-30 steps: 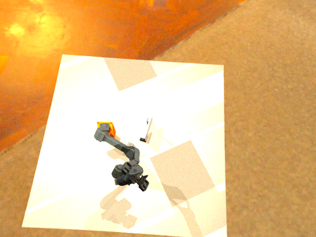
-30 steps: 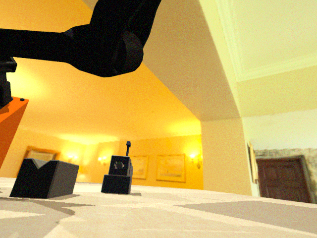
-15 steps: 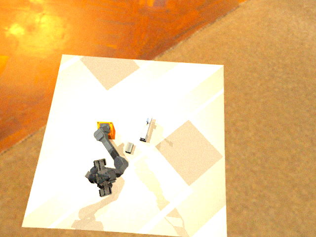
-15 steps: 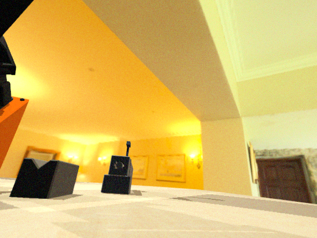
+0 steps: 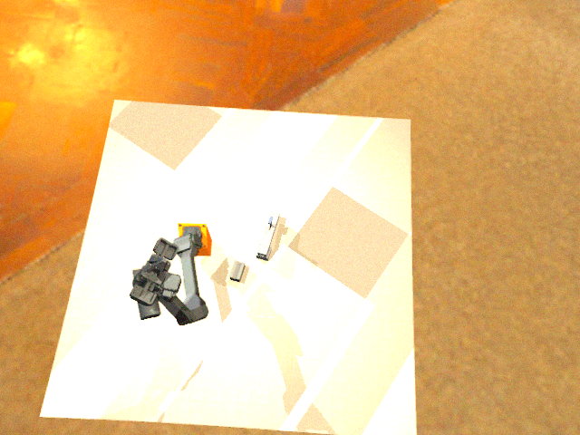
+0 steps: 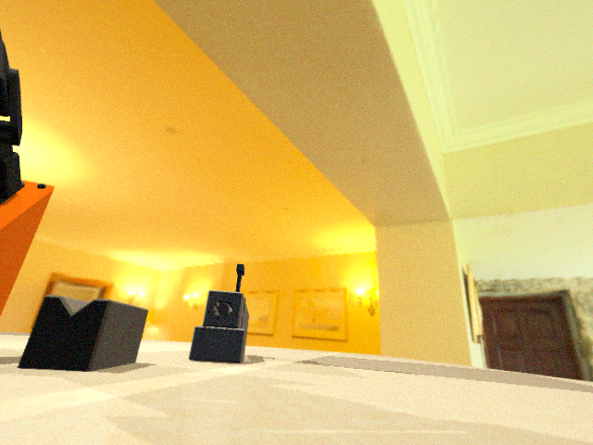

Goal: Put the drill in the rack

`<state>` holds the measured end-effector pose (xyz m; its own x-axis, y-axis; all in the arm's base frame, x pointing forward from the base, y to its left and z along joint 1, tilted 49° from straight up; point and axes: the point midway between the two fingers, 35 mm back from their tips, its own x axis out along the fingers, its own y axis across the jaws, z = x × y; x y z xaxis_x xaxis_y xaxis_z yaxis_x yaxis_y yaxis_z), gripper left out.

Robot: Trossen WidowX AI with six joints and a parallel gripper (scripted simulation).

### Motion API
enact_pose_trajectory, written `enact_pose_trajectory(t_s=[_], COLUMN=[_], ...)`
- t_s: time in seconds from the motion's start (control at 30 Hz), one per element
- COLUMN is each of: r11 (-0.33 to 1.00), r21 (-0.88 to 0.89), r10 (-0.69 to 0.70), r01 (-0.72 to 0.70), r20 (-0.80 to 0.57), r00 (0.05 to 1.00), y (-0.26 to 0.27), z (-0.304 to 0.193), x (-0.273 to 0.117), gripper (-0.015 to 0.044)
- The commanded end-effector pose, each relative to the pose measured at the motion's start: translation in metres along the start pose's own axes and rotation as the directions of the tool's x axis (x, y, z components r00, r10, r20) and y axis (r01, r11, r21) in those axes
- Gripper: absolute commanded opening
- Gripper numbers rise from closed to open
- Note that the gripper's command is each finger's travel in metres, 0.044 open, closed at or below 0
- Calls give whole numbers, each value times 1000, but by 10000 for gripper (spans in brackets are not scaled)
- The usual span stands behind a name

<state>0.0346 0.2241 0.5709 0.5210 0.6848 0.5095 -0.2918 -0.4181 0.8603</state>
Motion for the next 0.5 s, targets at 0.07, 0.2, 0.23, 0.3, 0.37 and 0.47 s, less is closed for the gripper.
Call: enact_pose_trajectory(t_s=[0.07,0.2,0.23,0.3,0.37,0.47], r11=[970,936,919,867,799,676], r21=[-202,-287,-320,-399,-471,-558], r10=[-124,-188,-213,-279,-347,-445], r01=[132,202,229,300,374,481], r20=[50,75,84,111,146,210], r00=[991,979,973,954,926,870], y=[-60,-90,-102,-132,-165,-215], z=[-13,-15,-16,-15,-11,2], x=[29,40,44,52,59,65], gripper=[0,0,0,0,0,0])
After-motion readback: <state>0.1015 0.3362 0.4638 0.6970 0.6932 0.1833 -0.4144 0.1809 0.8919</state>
